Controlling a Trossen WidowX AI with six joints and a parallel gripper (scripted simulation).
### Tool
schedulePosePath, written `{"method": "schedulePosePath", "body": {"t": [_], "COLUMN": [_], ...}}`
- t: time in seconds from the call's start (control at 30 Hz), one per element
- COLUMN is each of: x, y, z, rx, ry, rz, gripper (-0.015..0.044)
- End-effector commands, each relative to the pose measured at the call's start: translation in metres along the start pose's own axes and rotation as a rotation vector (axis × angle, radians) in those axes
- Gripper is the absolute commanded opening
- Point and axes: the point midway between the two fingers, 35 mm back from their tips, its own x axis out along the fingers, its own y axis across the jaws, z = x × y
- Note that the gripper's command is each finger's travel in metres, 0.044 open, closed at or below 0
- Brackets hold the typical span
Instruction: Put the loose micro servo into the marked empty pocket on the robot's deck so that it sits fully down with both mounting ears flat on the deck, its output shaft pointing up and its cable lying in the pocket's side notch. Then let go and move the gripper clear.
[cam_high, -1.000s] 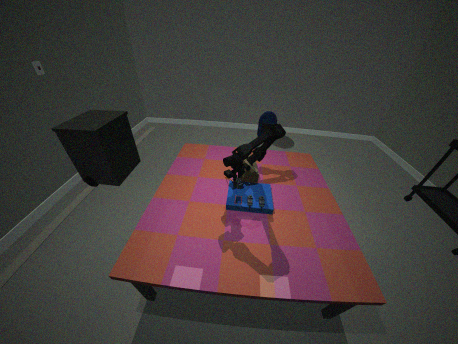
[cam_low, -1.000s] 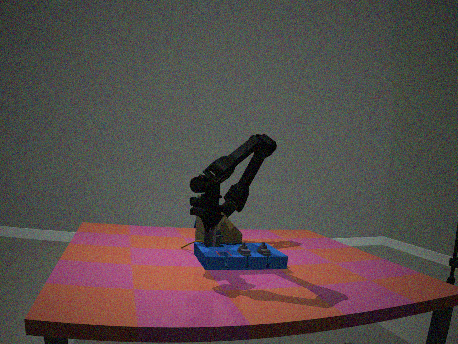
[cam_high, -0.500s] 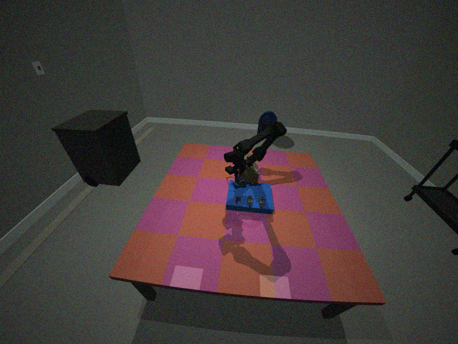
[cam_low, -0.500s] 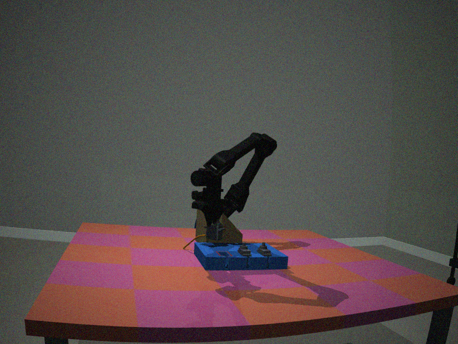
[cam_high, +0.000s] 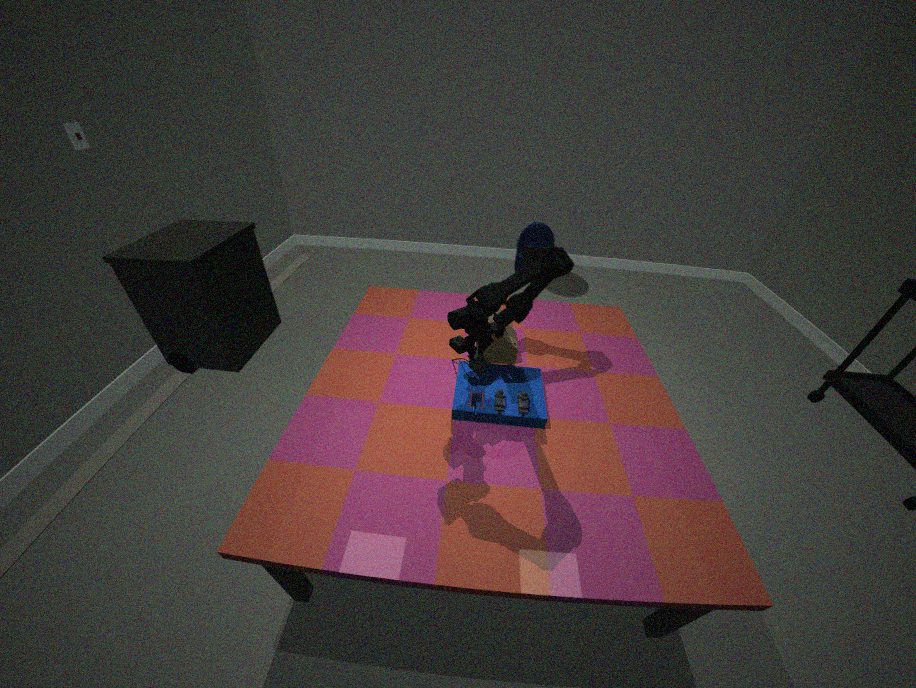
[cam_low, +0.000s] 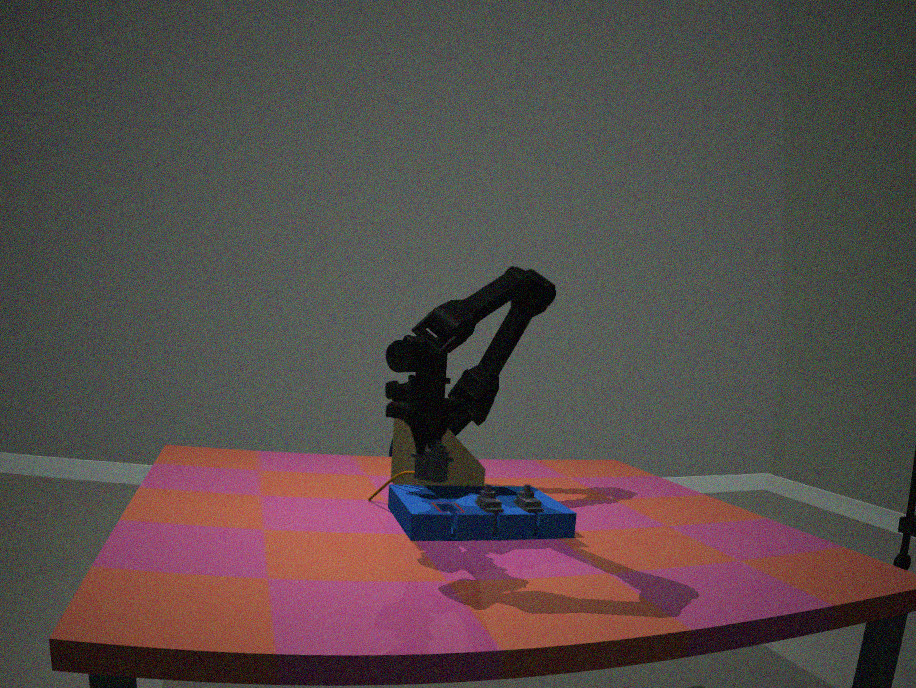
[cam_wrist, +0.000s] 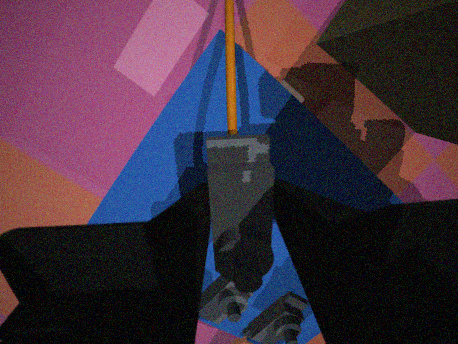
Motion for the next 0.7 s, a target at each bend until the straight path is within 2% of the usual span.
{"method": "schedulePosePath", "body": {"t": [0.0,0.67], "x": [-0.002,-0.001], "y": [0.018,0.006], "z": [-0.016,-0.035], "rx": [-0.001,-0.035], "ry": [0.005,0.006], "rz": [0.005,0.004], "gripper": [0.0,0.0]}}
